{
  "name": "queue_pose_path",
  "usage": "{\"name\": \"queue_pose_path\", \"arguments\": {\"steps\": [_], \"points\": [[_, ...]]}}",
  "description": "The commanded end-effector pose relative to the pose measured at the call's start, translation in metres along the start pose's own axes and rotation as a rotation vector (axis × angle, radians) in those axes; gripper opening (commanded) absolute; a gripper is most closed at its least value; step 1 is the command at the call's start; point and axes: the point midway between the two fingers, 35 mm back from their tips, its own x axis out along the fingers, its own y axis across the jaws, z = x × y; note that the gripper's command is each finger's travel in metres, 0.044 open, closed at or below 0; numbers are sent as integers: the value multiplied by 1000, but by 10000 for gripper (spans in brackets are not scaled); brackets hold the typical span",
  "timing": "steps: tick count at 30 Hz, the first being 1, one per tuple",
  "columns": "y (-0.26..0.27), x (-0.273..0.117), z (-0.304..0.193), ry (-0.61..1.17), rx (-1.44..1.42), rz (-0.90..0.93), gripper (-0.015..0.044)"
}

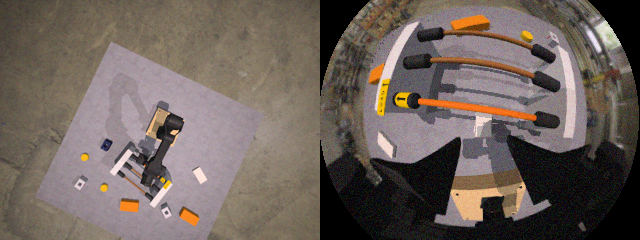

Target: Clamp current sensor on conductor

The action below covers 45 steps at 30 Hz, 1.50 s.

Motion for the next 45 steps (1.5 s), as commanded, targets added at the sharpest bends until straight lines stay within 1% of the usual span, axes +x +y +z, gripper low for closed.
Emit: {"name": "queue_pose_path", "arguments": {"steps": [1, 42, 45], "points": [[-7, 3, -5, 0, 37, -14, 285], [-8, 63, -5, -1, 37, -14, 285], [-7, 59, -3, -4, 33, -8, 206]]}}
